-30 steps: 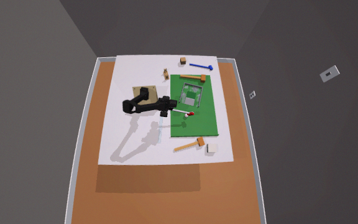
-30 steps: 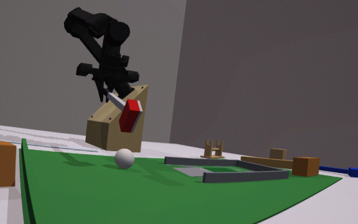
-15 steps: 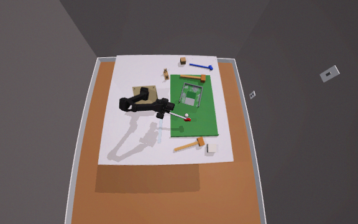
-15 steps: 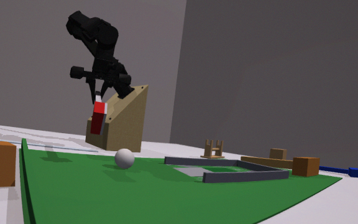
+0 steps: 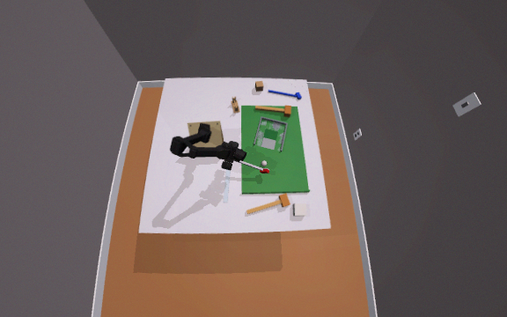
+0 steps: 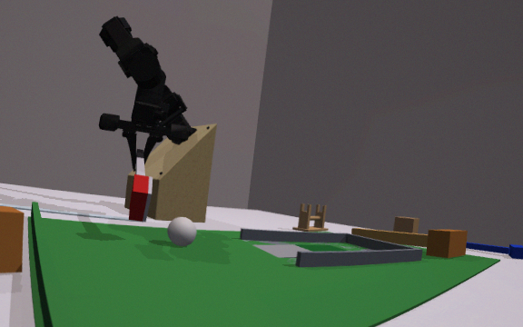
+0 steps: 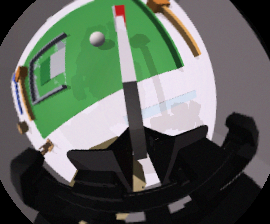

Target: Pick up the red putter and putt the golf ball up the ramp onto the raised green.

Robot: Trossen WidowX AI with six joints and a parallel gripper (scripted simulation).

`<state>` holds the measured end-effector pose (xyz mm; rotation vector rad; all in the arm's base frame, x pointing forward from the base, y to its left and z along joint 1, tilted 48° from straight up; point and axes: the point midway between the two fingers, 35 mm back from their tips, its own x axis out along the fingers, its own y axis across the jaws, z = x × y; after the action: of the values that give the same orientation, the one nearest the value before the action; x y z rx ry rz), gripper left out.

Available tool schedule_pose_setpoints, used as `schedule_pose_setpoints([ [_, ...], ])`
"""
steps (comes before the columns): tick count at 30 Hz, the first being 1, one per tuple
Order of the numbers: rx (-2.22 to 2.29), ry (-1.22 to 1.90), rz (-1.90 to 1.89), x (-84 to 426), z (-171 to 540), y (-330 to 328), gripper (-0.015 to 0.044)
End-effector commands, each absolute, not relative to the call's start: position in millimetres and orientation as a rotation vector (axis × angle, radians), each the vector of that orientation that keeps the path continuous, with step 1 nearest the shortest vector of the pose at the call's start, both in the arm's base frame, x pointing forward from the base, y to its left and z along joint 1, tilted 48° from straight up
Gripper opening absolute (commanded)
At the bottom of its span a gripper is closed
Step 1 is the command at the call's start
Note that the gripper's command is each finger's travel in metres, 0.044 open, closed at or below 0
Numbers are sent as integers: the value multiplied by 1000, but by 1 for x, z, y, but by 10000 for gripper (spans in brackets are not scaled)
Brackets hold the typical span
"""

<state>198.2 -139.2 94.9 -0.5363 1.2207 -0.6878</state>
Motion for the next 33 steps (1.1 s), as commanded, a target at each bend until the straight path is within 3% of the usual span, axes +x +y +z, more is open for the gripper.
schedule_pose_setpoints([
  [1, -537, 1221, -681, 200, 90, -143, 0],
  [33, -537, 1222, -685, 201, 88, -170, 0],
])
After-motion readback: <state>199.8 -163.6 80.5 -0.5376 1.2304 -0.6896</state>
